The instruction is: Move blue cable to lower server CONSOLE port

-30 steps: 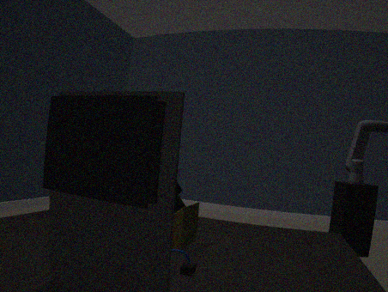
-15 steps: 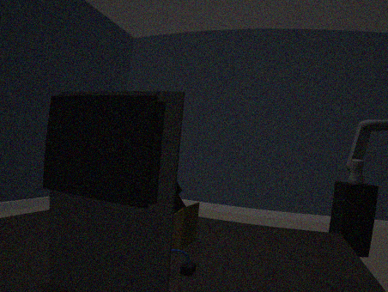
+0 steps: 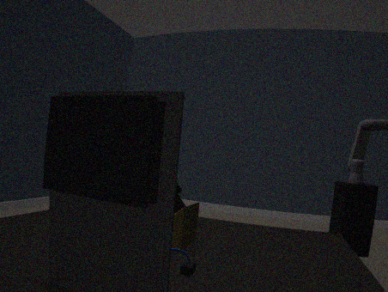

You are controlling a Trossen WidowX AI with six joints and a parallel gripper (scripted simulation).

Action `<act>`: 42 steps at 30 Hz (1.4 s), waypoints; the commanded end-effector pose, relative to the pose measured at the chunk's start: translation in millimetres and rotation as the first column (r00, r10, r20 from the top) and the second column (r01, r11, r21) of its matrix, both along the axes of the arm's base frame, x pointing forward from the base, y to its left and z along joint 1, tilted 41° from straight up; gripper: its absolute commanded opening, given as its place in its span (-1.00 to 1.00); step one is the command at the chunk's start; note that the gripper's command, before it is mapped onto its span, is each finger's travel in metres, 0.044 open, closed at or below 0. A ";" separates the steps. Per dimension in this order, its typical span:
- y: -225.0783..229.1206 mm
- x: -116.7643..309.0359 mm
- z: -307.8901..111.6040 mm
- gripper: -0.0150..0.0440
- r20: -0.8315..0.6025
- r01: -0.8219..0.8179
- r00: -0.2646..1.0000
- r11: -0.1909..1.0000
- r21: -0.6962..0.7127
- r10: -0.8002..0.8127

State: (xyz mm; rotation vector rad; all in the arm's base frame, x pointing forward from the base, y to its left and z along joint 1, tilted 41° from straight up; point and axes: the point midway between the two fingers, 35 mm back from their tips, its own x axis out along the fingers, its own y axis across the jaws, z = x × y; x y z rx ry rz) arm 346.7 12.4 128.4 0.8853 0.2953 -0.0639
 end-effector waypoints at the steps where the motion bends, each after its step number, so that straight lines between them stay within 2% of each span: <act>1: -3.0 -2.6 -3.9 -0.49 0.009 -0.012 1.000 1.000 -0.004 0.012; 42: -8.3 16.3 5.9 -0.49 -0.035 -0.074 0.997 0.997 0.007 0.074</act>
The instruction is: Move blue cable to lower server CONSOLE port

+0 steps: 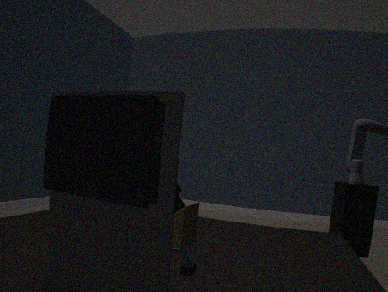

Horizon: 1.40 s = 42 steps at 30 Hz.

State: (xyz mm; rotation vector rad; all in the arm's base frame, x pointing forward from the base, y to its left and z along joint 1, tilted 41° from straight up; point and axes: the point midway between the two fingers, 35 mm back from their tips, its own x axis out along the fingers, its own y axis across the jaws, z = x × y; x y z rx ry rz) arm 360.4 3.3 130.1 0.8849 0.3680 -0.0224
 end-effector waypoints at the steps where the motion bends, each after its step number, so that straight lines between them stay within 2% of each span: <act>1: 0.6 3.1 4.5 -0.49 0.011 -0.009 1.000 1.000 -0.004 0.009; 42: -2.7 22.9 5.7 -0.49 0.014 -0.011 1.000 1.000 -0.004 0.011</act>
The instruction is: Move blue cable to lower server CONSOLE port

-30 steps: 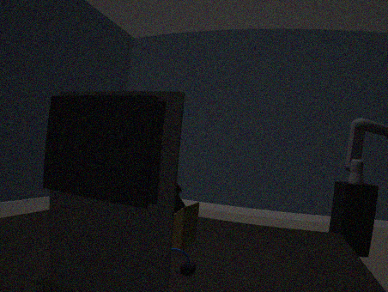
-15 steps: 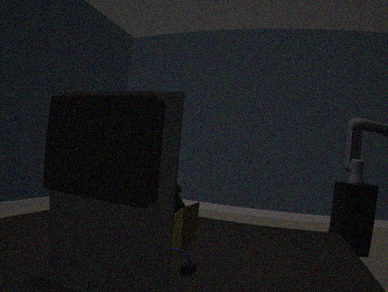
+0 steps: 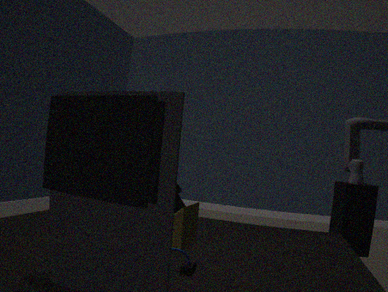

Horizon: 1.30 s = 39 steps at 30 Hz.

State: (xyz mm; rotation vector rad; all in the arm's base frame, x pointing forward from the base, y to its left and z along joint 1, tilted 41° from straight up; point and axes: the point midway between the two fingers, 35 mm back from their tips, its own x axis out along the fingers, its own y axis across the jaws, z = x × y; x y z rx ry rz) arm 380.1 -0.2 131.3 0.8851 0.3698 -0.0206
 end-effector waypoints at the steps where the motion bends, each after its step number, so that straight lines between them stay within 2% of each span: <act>1: 0.8 3.7 4.5 -0.49 0.015 -0.009 1.000 1.000 -0.005 0.009; 39: -0.9 16.3 2.3 -0.49 0.017 -0.010 1.000 1.000 -0.005 0.011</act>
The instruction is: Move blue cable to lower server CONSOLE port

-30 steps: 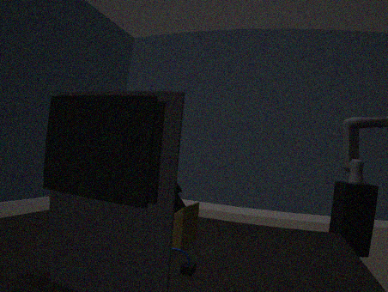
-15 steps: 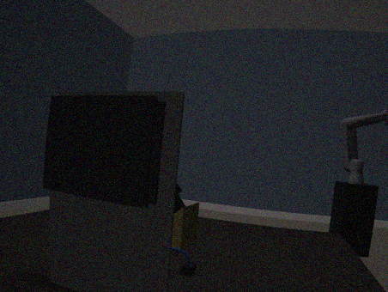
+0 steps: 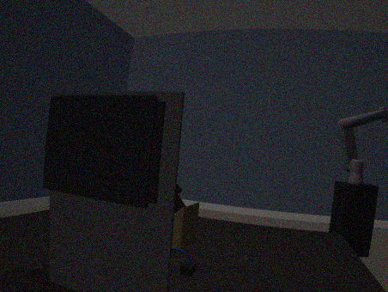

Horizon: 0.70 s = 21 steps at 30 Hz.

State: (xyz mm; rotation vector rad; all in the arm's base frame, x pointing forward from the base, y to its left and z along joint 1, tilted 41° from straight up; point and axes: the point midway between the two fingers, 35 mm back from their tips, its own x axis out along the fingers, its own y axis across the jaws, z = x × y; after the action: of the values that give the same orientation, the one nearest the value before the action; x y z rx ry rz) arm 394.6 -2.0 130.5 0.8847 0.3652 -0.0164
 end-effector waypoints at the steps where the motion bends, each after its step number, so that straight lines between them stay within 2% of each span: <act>1: 0.9 2.1 3.0 -0.49 0.012 -0.009 1.000 1.000 -0.005 0.009; 21: 0.3 6.9 2.0 -0.49 0.013 -0.010 1.000 1.000 -0.004 0.010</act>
State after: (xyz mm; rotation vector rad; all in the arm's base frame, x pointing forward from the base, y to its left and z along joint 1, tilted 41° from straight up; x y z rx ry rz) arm 399.5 -2.7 129.4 0.8845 0.3645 -0.0149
